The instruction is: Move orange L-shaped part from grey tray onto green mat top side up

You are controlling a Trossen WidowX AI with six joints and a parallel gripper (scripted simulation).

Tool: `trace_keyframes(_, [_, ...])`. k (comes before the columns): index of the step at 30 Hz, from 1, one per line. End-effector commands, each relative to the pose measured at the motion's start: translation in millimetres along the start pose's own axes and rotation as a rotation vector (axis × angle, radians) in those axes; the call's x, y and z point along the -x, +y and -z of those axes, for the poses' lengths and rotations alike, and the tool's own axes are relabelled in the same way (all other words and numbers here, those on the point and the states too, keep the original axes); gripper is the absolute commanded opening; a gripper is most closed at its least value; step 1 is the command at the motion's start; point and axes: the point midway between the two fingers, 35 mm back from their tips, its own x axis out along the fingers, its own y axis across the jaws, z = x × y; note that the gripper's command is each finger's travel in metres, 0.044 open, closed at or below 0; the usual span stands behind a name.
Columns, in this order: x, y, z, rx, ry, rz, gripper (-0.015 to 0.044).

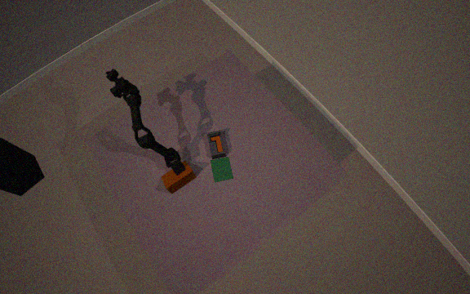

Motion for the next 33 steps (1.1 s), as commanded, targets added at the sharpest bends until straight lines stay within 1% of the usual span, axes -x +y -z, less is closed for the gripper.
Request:
trace_keyframes(1, [-0.3,2.0,1.3,-0.004,0.004,-0.006,0.0374])
trace_keyframes(6, [-1.9,40.7,30.6,-0.077,0.104,-0.106,0.0242])
trace_keyframes(8, [-0.4,67.7,48.4,-0.137,0.159,-0.184,0.019])
trace_keyframes(9, [2.4,85.2,60.9,-0.181,0.201,-0.234,0.018])
trace_keyframes(13, [22.6,141.8,103.5,-0.349,0.373,-0.383,0.018])
trace_keyframes(16, [51.1,172.8,141.4,-0.478,0.535,-0.434,0.018])
trace_keyframes(18, [76.0,199.4,164.8,-0.576,0.656,-0.492,0.018])
trace_keyframes(20, [104.1,219.5,188.2,-0.604,0.758,-0.535,0.018])
trace_keyframes(23, [149.7,249.6,213.3,-0.757,0.939,-0.586,0.018])
trace_keyframes(28, [239.8,281.9,243.0,-1.001,1.282,-0.587,0.018])
trace_keyframes(33, [336.2,303.3,250.1,-1.264,1.636,-0.528,0.018])
